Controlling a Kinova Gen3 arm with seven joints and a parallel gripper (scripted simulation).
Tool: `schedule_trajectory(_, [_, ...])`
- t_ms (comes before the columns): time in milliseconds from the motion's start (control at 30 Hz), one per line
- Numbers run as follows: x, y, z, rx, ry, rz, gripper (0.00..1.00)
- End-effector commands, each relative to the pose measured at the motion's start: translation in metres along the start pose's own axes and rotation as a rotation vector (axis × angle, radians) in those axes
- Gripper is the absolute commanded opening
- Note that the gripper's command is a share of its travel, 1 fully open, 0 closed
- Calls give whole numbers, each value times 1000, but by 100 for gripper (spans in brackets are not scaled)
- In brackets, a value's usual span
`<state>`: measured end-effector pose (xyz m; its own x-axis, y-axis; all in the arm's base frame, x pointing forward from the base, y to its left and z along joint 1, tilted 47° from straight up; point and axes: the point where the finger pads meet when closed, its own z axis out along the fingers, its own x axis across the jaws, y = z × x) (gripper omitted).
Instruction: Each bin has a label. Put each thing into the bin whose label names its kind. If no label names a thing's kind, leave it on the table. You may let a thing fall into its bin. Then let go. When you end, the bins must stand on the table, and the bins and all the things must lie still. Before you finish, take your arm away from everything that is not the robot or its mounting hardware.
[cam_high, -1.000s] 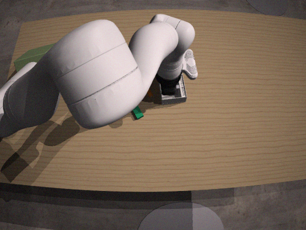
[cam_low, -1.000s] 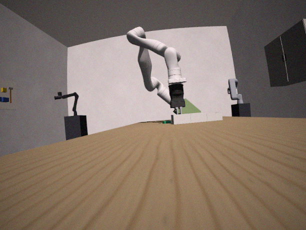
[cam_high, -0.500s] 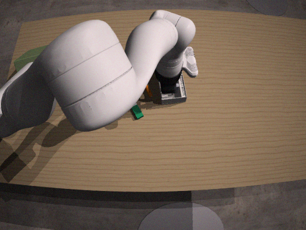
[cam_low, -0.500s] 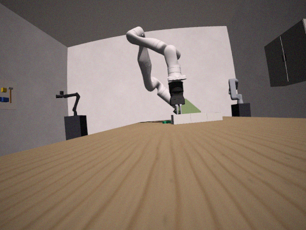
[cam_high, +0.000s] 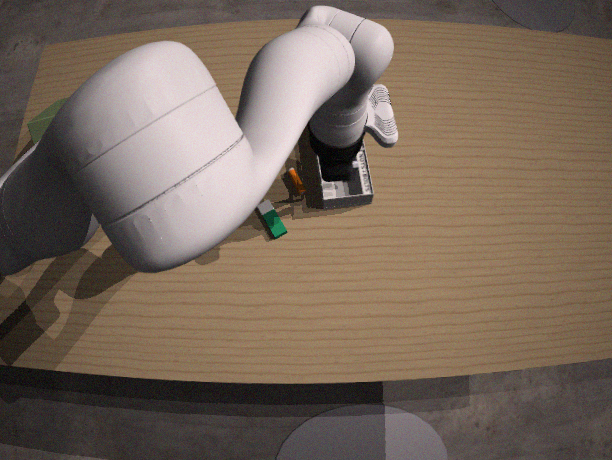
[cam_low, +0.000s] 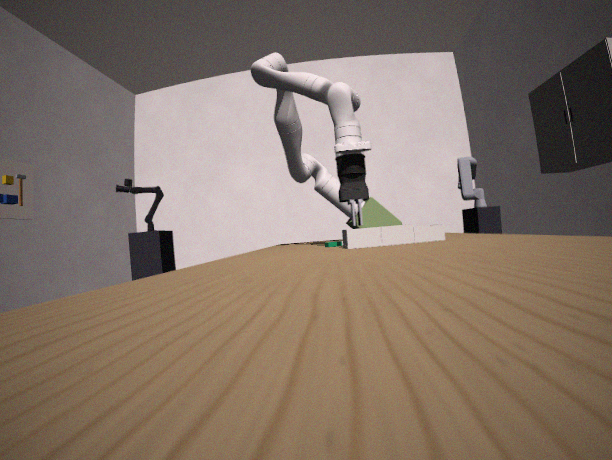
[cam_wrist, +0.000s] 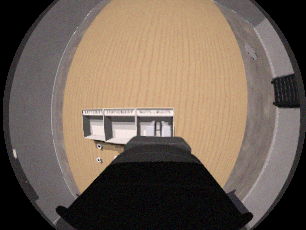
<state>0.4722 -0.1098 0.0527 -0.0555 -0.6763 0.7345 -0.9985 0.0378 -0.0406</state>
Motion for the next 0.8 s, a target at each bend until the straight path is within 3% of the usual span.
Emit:
schedule_trajectory(0, [-1, -3, -13, 11, -5, 1, 31])
schedule_trajectory(100, [-1, -3, -23, 11, -5, 1, 31])
schedule_trajectory(267, [-1, -3, -23, 11, -5, 1, 31])
schedule_trajectory(767, [-66, -2, -24, 11, -5, 1, 31])
